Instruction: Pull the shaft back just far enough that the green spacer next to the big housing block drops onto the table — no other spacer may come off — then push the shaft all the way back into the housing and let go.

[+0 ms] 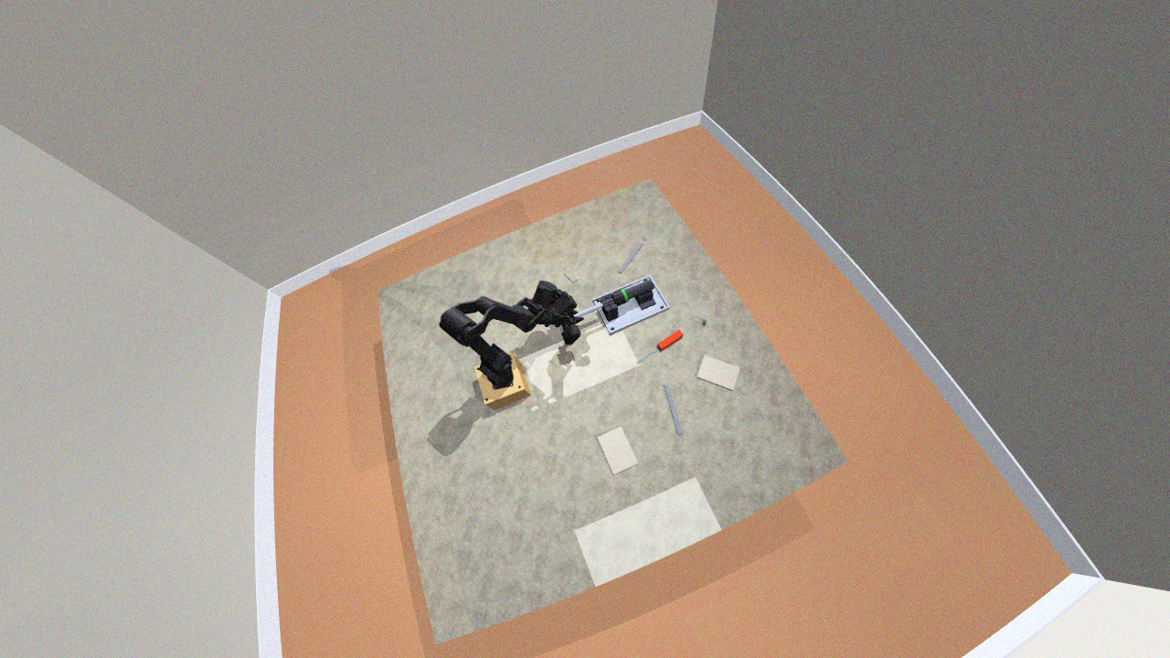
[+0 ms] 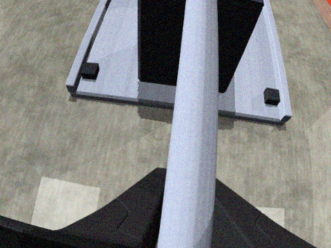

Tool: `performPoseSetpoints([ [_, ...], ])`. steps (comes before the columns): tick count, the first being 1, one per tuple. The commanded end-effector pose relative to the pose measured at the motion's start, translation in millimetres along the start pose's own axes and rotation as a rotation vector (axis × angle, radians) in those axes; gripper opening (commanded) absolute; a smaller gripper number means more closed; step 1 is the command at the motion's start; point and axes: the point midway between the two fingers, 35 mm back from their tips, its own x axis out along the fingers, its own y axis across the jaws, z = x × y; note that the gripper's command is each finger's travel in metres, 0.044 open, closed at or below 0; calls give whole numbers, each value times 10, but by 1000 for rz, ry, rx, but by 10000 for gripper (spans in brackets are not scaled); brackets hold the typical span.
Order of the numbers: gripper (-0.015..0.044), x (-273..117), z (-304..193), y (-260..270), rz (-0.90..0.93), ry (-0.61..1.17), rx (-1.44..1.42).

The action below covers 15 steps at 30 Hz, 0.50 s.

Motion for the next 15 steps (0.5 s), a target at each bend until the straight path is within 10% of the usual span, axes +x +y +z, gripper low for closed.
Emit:
performPoseSetpoints([
  [1,0,-7,-22,-8,-2,4,3],
  [15,0,-18,-33,-8,-2,4,3],
])
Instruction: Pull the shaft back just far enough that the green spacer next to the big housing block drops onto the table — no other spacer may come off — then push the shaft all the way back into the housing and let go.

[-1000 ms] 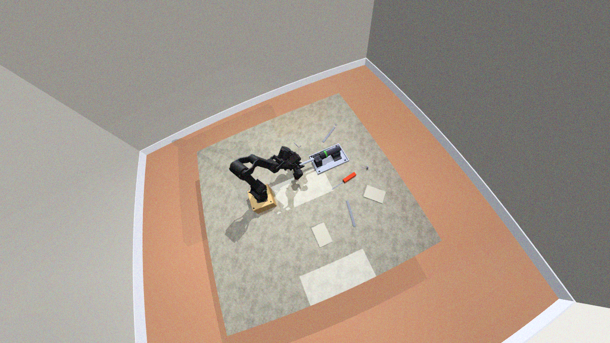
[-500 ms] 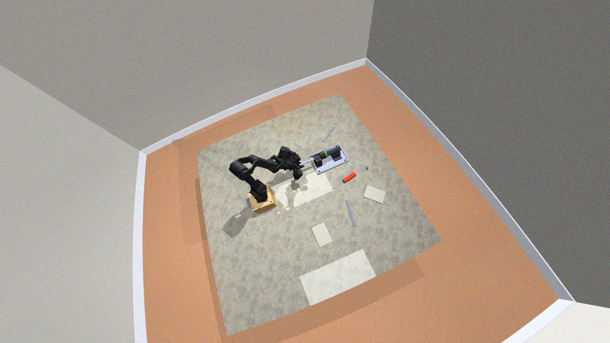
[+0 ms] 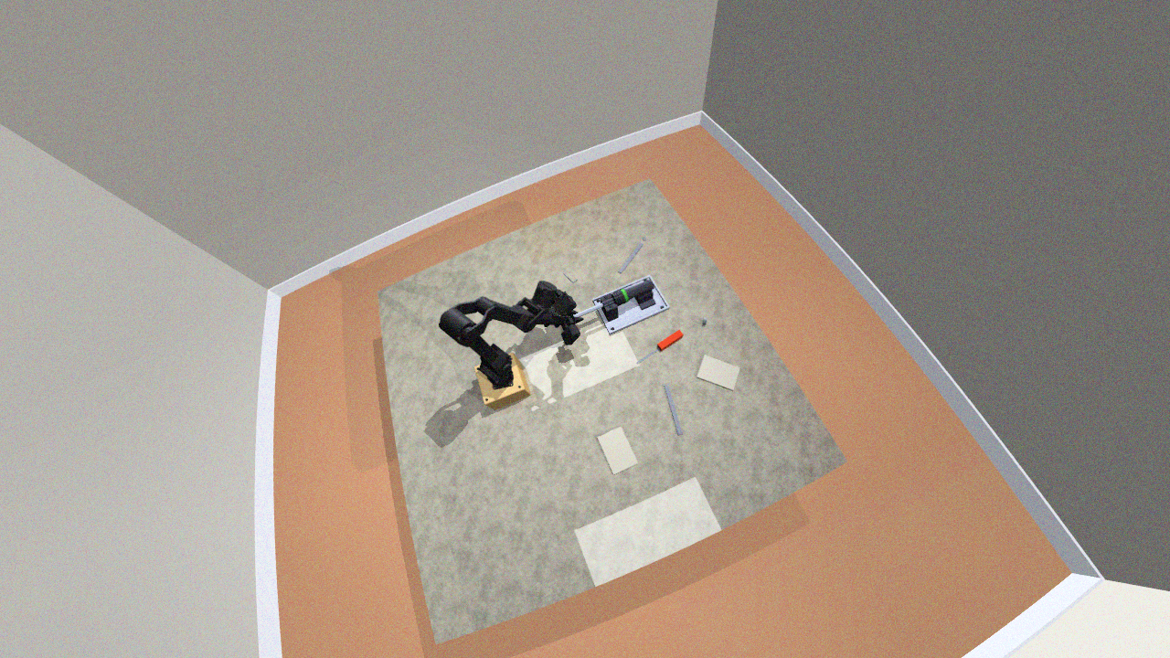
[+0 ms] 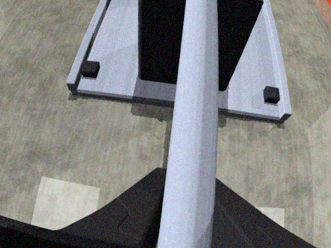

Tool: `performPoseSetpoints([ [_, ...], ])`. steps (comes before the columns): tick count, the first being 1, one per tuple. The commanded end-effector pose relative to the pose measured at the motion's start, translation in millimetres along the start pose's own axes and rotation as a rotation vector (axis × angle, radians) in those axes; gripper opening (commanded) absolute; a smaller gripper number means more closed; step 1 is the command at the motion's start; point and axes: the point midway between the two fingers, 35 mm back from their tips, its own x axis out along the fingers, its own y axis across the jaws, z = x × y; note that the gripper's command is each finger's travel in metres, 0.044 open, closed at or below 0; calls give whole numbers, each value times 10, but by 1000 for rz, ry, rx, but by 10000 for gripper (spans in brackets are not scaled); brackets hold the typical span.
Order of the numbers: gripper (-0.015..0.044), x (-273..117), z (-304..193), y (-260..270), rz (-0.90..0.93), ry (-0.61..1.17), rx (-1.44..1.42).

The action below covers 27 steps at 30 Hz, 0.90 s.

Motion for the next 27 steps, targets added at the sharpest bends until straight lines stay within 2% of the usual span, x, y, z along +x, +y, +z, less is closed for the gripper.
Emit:
performPoseSetpoints([
  [1,0,-7,-23,-8,-2,4,2],
  [27,0,-26,-42,-8,-2,4,2],
])
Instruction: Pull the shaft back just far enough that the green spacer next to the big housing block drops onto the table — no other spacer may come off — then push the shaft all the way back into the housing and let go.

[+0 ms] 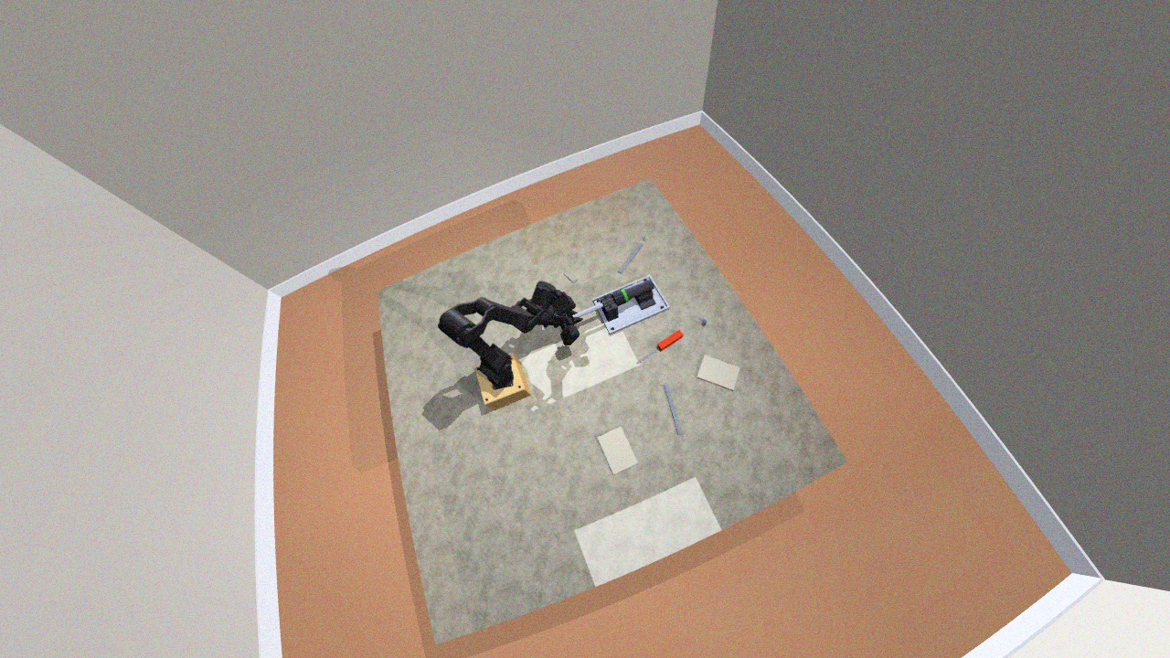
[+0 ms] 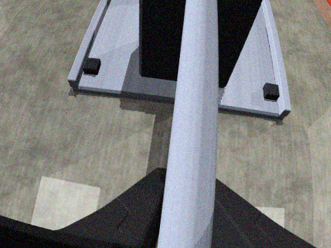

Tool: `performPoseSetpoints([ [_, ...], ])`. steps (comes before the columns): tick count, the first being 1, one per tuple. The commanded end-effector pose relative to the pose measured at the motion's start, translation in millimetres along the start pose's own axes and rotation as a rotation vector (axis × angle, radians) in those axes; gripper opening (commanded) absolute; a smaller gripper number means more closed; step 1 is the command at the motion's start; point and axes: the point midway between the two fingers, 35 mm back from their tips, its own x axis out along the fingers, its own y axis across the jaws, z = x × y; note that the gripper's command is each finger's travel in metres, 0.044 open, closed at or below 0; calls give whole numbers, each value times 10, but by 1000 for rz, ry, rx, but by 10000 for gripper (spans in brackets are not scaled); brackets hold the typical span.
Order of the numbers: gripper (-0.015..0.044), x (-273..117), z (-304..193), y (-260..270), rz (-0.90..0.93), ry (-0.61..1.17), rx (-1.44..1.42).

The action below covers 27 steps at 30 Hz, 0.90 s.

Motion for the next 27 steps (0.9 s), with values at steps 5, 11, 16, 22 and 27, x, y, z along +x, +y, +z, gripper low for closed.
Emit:
performPoseSetpoints([
  [5,0,-10,-26,-8,-2,4,2],
  [11,0,-15,-30,-8,-2,4,2],
  [16,0,-18,-34,-8,-2,4,2],
  [22,0,-23,-39,-8,-2,4,2],
  [27,0,-26,-42,-8,-2,4,2],
])
